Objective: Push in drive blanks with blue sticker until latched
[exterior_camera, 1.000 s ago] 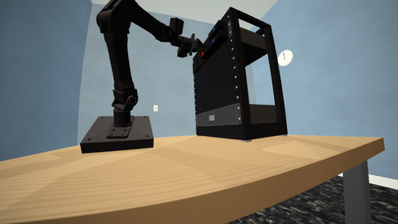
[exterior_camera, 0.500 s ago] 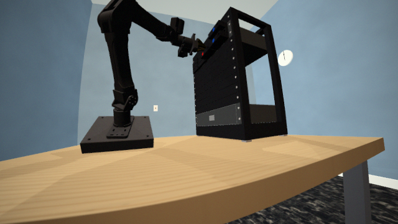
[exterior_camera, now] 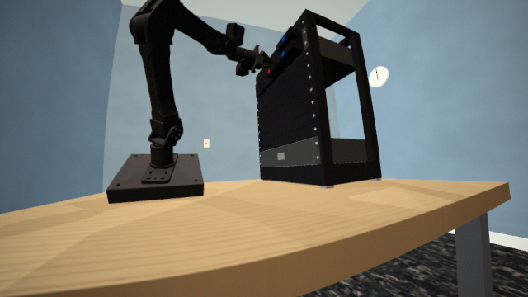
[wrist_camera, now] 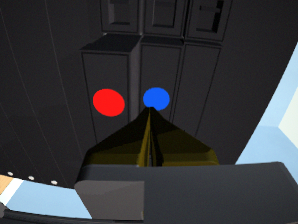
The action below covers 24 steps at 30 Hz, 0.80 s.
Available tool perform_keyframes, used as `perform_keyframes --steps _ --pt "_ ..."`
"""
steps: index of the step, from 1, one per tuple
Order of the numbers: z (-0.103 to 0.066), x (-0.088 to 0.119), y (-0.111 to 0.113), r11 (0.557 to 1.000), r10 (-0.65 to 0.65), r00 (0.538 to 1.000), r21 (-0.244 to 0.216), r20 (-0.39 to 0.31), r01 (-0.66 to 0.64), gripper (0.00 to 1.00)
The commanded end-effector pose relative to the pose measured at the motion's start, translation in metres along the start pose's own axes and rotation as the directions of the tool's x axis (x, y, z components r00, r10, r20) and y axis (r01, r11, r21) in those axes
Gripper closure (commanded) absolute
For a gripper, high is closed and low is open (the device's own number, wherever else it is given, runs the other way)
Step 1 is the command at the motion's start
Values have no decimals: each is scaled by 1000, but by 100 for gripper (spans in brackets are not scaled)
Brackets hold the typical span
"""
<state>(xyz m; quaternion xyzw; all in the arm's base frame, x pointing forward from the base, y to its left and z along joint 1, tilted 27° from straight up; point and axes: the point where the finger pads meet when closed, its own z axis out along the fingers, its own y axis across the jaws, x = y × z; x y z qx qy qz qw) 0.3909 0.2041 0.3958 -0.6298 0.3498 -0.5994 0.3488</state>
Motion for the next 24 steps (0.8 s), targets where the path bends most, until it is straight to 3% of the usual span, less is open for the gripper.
perform_keyframes --steps 1,24 --pt "3 7 -31 993 80 997 84 2 -80 100" --pt "5 8 -35 993 80 997 85 3 -80 100"
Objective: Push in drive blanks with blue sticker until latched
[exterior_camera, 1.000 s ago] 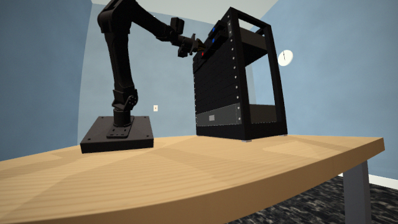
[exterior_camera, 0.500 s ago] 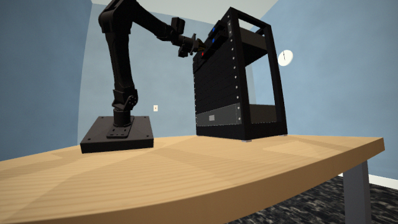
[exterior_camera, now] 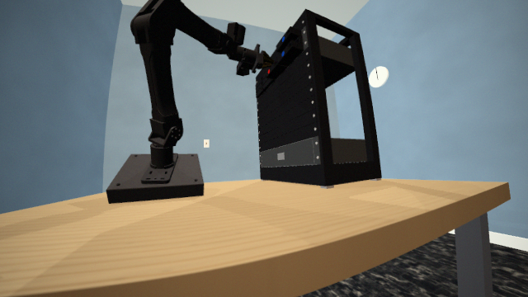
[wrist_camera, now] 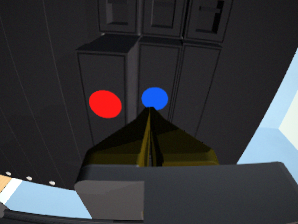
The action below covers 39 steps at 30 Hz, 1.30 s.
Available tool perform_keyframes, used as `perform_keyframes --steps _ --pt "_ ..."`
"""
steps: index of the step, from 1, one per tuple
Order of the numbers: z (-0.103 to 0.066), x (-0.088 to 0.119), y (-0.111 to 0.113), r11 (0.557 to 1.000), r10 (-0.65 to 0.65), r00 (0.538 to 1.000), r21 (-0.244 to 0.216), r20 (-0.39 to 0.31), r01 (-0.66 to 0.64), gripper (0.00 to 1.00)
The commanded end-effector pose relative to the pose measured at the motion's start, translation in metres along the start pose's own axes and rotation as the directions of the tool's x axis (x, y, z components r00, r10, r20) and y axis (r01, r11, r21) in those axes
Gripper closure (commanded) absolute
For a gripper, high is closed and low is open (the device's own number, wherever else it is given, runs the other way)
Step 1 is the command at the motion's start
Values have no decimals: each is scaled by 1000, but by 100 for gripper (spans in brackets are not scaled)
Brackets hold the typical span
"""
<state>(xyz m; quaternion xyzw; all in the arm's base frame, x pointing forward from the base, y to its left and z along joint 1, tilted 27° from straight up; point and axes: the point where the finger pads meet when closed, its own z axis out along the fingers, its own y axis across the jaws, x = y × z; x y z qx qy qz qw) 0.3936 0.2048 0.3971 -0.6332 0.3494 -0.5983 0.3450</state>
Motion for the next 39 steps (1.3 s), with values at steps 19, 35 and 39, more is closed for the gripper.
perform_keyframes --steps 19,35,39 --pt "6 11 -35 992 87 996 90 -3 -86 100" --pt "6 11 -35 992 87 996 90 -3 -86 100" --pt "8 13 -36 992 87 996 89 -6 -86 100"
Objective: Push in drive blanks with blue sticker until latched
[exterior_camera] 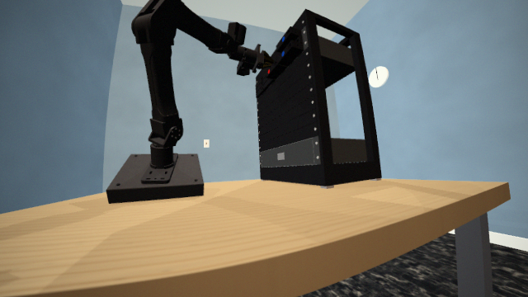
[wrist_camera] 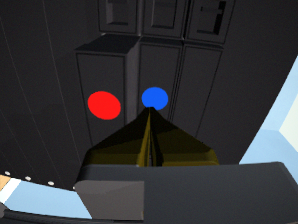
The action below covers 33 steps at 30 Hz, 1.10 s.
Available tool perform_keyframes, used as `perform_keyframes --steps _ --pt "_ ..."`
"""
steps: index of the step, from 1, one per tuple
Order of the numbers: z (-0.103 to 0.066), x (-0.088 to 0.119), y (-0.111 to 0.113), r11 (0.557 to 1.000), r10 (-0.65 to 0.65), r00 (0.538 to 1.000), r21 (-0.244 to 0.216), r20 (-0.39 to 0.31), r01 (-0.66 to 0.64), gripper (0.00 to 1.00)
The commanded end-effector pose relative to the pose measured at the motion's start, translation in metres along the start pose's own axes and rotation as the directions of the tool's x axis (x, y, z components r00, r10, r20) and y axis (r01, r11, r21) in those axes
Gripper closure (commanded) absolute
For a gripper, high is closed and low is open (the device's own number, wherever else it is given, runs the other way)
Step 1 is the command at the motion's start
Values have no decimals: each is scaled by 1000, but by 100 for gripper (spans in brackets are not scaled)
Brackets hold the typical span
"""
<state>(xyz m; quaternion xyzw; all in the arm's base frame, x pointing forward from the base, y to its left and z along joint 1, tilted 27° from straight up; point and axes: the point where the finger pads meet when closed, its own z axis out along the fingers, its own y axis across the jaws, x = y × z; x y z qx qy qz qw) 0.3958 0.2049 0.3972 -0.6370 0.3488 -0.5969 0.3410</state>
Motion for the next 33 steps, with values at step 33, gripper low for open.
perform_keyframes --steps 33 --pt "9 14 -38 991 94 996 97 -9 -93 100"
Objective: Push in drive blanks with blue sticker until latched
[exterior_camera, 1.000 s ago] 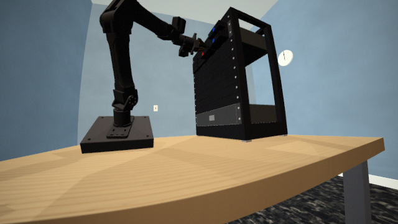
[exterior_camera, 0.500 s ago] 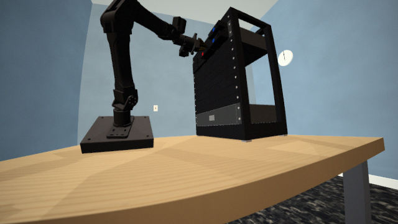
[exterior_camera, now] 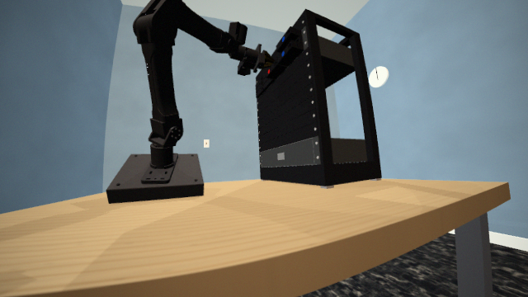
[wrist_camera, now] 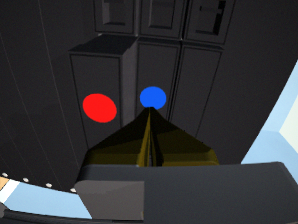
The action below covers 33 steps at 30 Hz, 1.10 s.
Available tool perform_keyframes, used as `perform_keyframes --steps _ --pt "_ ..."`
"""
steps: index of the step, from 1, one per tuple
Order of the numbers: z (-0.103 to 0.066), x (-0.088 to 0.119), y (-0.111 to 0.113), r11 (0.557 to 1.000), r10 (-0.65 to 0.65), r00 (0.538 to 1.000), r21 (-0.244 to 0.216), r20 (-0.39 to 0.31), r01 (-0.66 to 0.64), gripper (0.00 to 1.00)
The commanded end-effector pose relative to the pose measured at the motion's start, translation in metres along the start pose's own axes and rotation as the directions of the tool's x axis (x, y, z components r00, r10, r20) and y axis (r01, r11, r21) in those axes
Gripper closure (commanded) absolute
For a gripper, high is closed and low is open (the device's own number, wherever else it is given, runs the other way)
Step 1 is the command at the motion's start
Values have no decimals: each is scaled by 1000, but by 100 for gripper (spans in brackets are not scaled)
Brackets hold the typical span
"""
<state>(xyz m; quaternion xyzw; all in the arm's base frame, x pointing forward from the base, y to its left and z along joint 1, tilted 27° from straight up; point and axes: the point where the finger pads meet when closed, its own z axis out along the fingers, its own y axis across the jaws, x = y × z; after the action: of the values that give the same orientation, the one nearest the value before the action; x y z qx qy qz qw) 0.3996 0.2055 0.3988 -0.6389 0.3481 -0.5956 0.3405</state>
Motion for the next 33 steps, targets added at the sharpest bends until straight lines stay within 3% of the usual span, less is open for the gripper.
perform_keyframes --steps 1,33 --pt "6 14 -37 991 96 995 100 -13 -94 100" --pt "7 15 -38 991 96 995 100 -13 -94 100"
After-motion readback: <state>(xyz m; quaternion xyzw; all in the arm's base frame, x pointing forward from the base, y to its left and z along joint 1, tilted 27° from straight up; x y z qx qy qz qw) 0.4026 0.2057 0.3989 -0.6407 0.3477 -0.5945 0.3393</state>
